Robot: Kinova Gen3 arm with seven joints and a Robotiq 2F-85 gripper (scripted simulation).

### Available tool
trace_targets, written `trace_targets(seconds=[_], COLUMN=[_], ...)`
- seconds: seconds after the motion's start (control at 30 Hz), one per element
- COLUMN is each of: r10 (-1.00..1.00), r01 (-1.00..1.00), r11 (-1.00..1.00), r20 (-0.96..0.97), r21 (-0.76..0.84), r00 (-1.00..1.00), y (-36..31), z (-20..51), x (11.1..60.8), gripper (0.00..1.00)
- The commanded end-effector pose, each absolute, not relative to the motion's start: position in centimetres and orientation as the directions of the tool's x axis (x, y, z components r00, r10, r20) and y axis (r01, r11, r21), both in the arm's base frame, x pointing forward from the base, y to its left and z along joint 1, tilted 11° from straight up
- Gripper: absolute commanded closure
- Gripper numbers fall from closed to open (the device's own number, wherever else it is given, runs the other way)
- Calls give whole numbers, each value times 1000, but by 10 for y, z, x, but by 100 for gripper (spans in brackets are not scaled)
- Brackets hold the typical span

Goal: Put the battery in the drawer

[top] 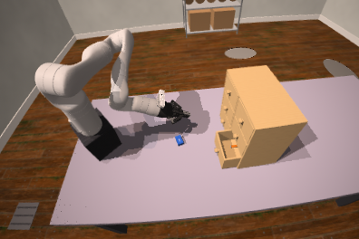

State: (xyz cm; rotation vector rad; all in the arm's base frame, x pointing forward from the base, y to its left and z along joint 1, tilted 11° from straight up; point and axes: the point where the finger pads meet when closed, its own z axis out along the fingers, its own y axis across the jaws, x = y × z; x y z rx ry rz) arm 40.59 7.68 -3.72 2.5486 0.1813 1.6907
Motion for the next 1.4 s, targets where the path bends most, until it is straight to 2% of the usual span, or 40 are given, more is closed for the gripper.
trace_targets(seconds=[0.0,1.37], r10=[148,148], r01=[47,47], r11=[-989,-989], r20=[911,911], r21=[140,140], r00=[386,386], y=[68,17], z=[-38,-46], x=[407,425], gripper=[100,100])
